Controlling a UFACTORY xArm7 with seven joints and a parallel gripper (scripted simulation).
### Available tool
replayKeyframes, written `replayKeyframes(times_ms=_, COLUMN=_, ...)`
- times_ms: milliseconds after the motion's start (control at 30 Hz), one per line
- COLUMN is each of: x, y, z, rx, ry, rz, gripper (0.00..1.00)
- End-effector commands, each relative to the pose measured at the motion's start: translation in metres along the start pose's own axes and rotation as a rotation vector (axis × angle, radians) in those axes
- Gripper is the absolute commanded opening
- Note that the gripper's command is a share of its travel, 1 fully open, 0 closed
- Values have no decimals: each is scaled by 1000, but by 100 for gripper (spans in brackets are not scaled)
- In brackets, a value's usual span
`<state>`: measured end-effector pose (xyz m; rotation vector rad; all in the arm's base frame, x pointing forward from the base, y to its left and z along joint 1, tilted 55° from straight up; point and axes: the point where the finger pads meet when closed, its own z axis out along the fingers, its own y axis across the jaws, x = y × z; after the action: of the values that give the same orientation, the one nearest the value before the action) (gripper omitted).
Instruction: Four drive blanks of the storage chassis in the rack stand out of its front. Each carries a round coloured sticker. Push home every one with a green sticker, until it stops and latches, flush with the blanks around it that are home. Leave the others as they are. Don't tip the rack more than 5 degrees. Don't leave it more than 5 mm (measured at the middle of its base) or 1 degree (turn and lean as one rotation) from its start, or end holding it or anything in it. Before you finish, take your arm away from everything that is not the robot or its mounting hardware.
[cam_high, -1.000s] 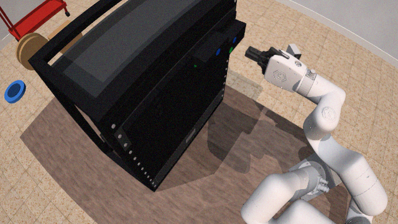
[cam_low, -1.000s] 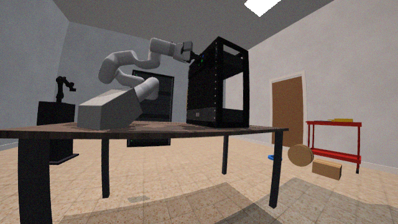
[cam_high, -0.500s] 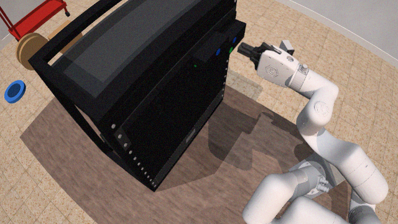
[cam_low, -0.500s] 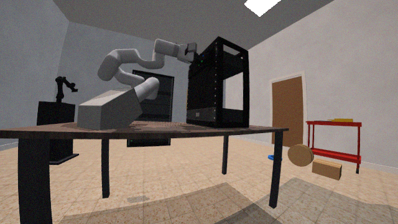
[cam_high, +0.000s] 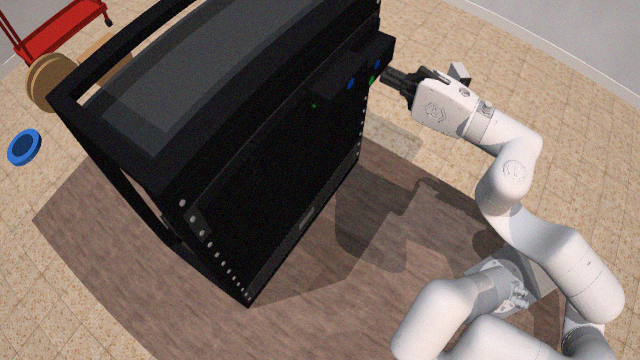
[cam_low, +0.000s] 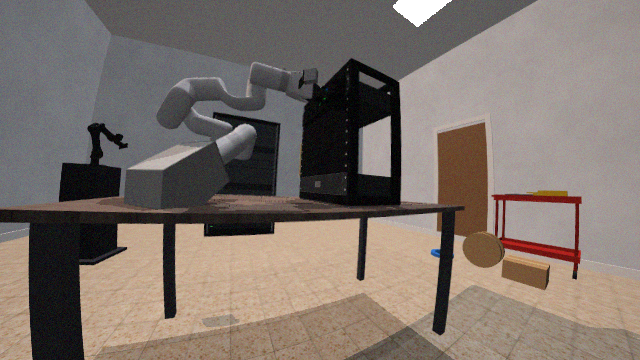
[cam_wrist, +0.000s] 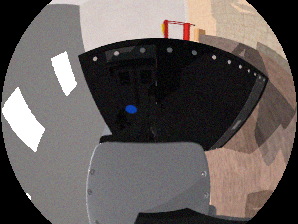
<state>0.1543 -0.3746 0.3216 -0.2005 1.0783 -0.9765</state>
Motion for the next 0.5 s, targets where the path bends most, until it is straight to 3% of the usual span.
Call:
replayKeyframes(times_ms=0, x=0, y=-1, z=0, rx=1, ry=1, rz=-3, gripper=0)
replayKeyframes(times_ms=467, x=1, y=-1, z=9, rx=1, ry=1, rz=-3, gripper=0)
